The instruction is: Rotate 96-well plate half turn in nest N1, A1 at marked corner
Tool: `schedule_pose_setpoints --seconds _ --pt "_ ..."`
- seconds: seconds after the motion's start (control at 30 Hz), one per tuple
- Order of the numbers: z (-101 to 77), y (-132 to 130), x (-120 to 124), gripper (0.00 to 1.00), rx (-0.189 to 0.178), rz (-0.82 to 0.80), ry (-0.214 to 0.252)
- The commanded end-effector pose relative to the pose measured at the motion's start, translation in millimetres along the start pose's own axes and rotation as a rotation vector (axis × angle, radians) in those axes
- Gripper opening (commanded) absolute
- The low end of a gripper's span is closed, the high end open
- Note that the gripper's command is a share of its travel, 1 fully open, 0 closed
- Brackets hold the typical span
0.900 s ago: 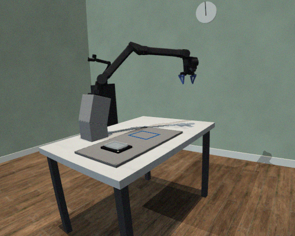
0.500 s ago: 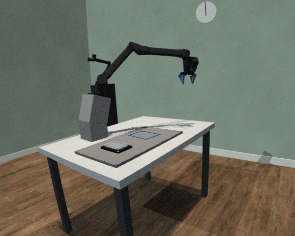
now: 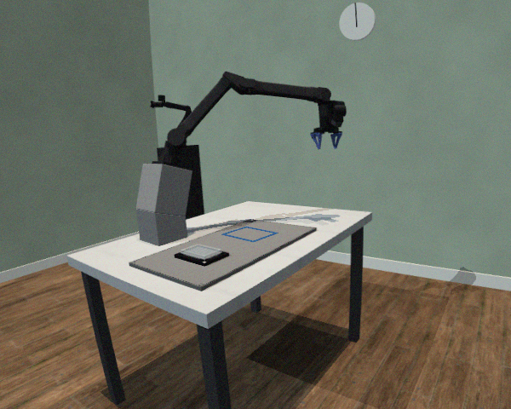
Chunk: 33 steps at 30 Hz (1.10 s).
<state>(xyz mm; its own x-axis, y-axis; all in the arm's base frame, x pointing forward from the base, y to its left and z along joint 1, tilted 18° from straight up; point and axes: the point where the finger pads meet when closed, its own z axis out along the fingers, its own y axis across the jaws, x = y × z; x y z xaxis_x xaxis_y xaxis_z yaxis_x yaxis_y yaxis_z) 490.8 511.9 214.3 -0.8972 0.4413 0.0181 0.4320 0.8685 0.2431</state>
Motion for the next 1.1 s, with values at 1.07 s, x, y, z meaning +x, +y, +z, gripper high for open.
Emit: schedule_pose_setpoints --seconds 1.07 --pt "49.4 -74.0 -131.2 1.0 -0.012 -0.073 -0.025"
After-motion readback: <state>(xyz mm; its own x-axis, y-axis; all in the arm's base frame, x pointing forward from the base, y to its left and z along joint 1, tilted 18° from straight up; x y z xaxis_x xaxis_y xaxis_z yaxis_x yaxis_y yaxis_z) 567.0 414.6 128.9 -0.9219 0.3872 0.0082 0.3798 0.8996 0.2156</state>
